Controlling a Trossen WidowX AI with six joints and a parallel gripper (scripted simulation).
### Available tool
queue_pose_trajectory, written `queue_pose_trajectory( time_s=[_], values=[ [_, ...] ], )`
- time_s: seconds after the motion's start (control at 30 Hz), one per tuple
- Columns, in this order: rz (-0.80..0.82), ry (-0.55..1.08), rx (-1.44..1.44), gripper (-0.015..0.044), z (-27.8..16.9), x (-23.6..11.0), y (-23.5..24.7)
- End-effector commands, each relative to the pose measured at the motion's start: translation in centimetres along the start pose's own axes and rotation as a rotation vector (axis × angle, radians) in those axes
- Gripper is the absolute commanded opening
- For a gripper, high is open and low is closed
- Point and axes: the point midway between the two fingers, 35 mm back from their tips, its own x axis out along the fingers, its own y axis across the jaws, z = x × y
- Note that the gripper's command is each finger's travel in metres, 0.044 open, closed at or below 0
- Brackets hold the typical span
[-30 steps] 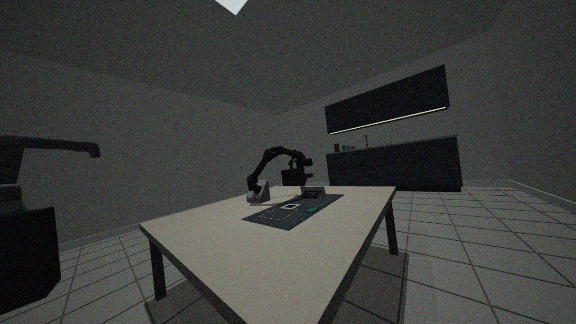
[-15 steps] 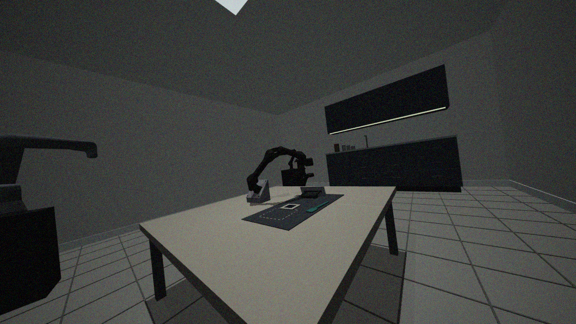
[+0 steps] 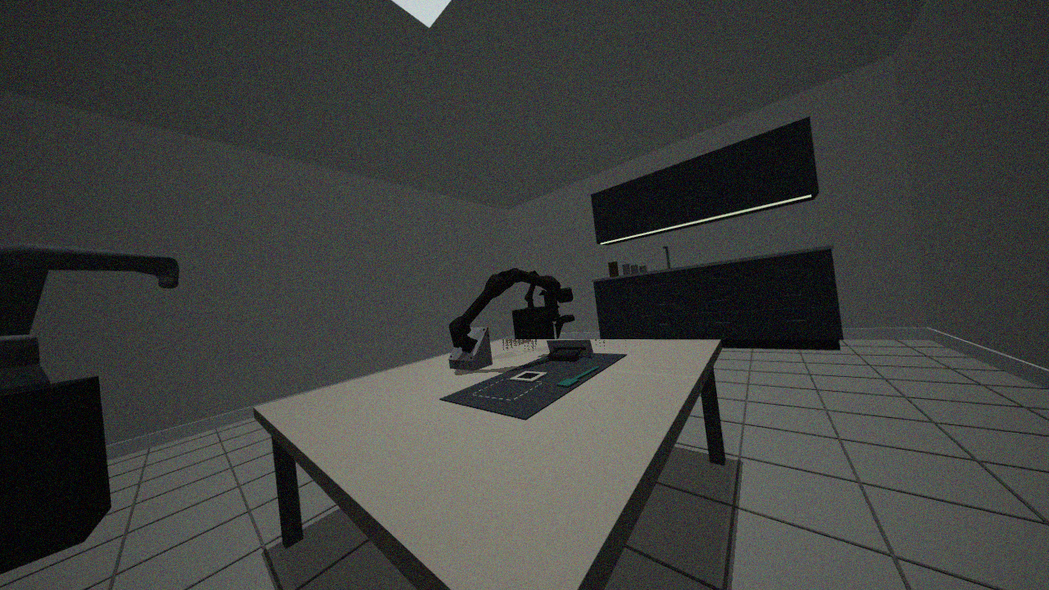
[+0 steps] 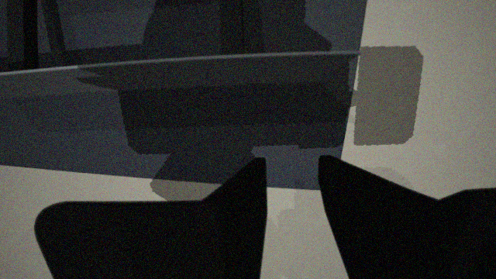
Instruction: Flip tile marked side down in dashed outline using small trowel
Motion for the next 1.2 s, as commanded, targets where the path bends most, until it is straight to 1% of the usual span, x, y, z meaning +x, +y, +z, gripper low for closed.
queue_pose_trajectory(
  time_s=[0.0, 0.4, 0.53, 0.7, 0.87, 1.07, 1.17],
  values=[
    [-0.006, -0.001, 0.003, 0.01, -0.7, 0.3, -0.1],
    [-0.005, 0.0, 0.003, 0.01, -3.0, 1.6, -0.1],
    [-0.004, 0.001, 0.003, 0.01, -3.1, 1.6, -0.1],
    [0.001, 0.002, 0.0, 0.01, -2.6, 1.1, 0.0],
    [-0.005, 0.001, 0.002, 0.01, -2.2, -1.5, -0.2],
    [-0.006, 0.0, 0.003, 0.01, -2.2, -1.6, -0.2],
    [-0.003, -0.006, -0.008, 0.01, -2.3, -1.2, -0.3]
  ],
)
